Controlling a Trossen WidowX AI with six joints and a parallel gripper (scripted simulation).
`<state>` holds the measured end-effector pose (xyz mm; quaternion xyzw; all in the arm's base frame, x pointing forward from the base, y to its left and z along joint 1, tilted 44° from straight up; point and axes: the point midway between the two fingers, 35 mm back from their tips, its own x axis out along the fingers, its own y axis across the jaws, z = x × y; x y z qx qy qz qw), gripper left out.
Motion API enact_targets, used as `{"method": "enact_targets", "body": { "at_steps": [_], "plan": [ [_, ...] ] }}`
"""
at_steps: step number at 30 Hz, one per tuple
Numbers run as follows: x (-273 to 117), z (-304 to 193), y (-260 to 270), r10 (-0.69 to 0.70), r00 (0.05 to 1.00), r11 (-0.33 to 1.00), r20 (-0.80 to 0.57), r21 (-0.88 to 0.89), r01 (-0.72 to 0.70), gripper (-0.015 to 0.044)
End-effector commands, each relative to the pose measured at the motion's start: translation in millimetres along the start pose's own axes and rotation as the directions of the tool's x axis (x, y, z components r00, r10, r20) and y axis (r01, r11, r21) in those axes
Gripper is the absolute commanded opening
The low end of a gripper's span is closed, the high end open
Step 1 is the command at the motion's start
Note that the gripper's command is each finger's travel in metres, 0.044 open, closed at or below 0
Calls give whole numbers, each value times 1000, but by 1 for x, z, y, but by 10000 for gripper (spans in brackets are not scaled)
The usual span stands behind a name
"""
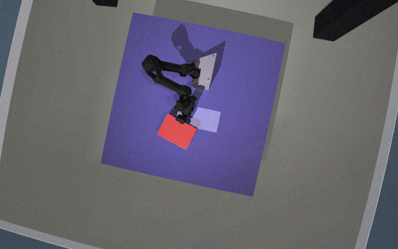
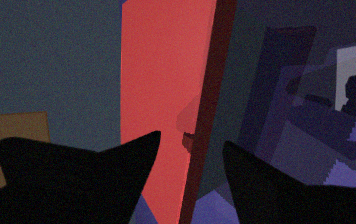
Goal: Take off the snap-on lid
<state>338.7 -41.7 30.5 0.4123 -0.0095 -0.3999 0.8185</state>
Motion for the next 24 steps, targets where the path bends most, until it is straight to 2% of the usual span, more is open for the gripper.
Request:
{"method": "enact_targets", "body": {
  "at_steps": [1, 4, 7, 17, 21, 24],
  "plan": [
    [8, 1, -1, 4, 1000, 1000, 2, -5, -3, 235],
    [10, 2, -1, 5, 1000, 1000, 3, -6, -5, 235],
    [10, 2, -1, 5, 1000, 1000, 3, -6, -5, 156],
    [10, 2, -1, 5, 1000, 1000, 3, -6, -5, 90],
    [10, 2, -1, 5, 1000, 1000, 3, -6, -5, 0],
    [10, 2, 0, 6, 1000, 1000, 4, -1, -6, 0]
  ]
}}
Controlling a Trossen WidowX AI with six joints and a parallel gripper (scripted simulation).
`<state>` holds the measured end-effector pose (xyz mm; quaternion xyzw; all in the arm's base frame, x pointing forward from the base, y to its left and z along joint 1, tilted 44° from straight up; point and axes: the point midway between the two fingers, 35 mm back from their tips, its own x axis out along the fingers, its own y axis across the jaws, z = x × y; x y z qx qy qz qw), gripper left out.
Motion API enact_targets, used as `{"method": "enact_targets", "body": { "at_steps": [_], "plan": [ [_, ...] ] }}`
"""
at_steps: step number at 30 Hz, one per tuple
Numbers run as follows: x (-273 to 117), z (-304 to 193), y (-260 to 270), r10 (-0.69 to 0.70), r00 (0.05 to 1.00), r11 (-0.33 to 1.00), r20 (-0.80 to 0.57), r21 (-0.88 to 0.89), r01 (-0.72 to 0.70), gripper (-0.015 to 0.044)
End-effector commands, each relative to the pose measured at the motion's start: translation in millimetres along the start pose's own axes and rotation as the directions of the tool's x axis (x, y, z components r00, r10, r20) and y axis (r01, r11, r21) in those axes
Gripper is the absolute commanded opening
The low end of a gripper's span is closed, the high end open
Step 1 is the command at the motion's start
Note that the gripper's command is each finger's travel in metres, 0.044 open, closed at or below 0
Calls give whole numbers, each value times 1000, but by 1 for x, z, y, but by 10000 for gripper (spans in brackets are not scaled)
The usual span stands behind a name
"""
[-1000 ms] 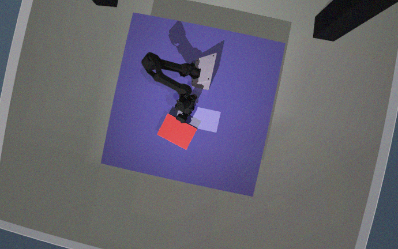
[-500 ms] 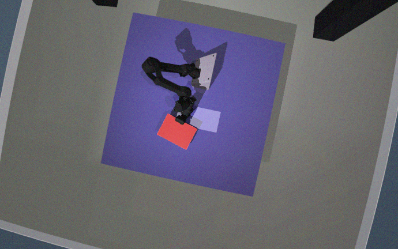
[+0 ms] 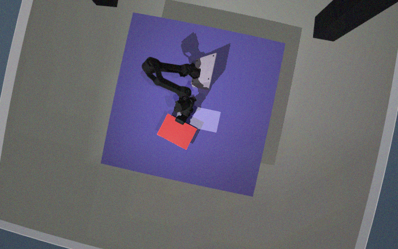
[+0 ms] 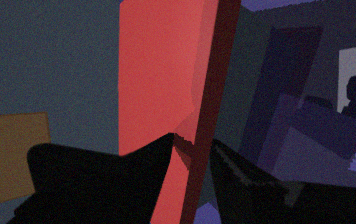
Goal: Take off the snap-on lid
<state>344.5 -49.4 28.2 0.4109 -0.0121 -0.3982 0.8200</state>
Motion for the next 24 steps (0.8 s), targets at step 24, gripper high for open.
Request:
{"method": "enact_targets", "body": {
  "at_steps": [24],
  "plan": [
    [-4, 0, 4, 0, 1000, 1000, 0, 0, 0, 0]
  ]
}}
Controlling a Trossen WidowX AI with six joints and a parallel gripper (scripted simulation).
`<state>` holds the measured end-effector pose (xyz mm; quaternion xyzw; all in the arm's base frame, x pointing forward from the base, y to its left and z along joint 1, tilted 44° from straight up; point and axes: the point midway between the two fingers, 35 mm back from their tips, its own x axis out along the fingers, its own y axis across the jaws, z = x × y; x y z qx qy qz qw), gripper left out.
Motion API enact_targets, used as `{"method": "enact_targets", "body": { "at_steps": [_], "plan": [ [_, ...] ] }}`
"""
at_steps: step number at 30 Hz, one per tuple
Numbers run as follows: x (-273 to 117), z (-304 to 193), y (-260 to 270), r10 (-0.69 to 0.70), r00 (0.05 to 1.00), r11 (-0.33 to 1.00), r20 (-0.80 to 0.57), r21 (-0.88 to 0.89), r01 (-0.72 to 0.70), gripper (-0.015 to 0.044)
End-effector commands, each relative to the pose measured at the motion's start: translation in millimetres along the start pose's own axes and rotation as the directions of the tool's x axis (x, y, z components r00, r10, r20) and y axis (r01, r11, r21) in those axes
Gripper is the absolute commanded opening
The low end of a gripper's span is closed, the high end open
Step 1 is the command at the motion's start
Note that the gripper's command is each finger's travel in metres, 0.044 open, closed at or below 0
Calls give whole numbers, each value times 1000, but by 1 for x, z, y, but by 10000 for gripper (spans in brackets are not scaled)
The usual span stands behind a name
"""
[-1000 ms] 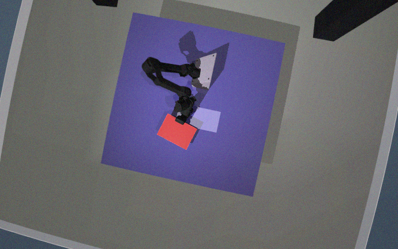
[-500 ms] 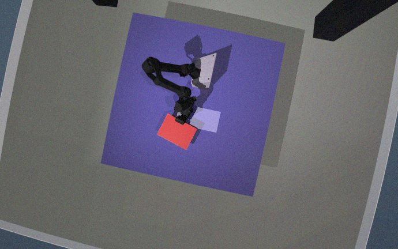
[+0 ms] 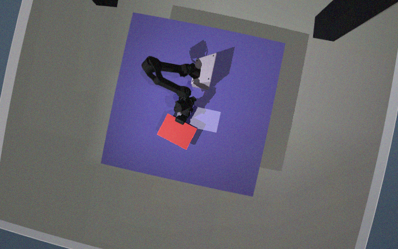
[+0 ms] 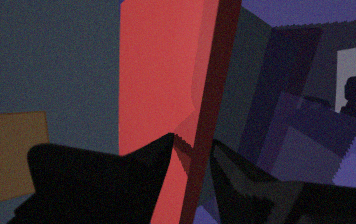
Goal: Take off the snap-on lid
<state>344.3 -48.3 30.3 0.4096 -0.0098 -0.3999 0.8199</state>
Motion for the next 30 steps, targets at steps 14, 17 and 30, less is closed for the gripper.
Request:
{"method": "enact_targets", "body": {
  "at_steps": [14, 17, 30],
  "plan": [
    [-4, 0, 4, 5, 1000, 1000, 1, 4, -5, 0],
    [-5, 0, 4, 5, 1000, 1000, 1, 4, -5, 0],
    [-7, 0, 6, 5, 1000, 1000, 1, 4, -5, 0]
  ]
}}
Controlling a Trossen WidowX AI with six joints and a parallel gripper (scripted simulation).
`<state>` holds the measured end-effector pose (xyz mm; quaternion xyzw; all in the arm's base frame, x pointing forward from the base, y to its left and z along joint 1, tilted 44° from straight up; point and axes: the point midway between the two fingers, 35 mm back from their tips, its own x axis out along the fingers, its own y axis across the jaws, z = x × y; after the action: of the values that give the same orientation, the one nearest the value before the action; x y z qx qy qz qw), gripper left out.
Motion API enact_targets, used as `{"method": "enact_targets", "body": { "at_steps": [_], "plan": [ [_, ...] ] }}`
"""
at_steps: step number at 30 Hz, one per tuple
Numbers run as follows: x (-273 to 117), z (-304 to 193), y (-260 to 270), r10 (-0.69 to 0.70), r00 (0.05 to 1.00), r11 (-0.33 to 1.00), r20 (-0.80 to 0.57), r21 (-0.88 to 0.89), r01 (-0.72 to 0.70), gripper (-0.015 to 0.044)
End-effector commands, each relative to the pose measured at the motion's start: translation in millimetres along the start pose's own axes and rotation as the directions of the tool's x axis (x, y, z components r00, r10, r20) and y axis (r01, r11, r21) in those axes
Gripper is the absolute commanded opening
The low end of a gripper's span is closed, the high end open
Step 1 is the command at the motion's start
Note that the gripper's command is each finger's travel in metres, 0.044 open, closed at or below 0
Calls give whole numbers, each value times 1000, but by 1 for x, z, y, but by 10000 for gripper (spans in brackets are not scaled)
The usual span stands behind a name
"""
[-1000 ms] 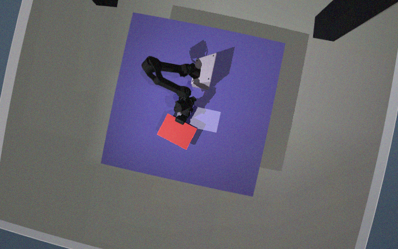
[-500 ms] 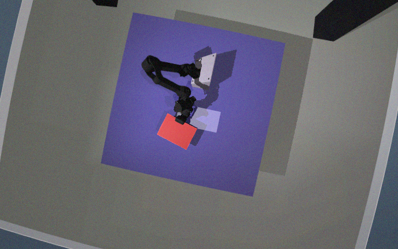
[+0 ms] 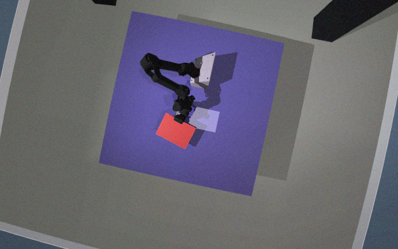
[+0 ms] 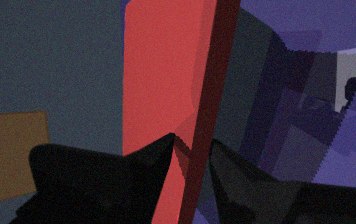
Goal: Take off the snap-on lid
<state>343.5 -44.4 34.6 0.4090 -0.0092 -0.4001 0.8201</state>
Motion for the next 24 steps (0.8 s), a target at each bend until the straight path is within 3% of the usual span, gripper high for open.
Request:
{"method": "enact_targets", "body": {
  "at_steps": [1, 24],
  "plan": [
    [-2, 0, 3, 5, 1000, 1000, 2, 6, -5, 0],
    [-5, 0, 6, 5, 1000, 1000, 1, 6, -5, 0]
  ]
}}
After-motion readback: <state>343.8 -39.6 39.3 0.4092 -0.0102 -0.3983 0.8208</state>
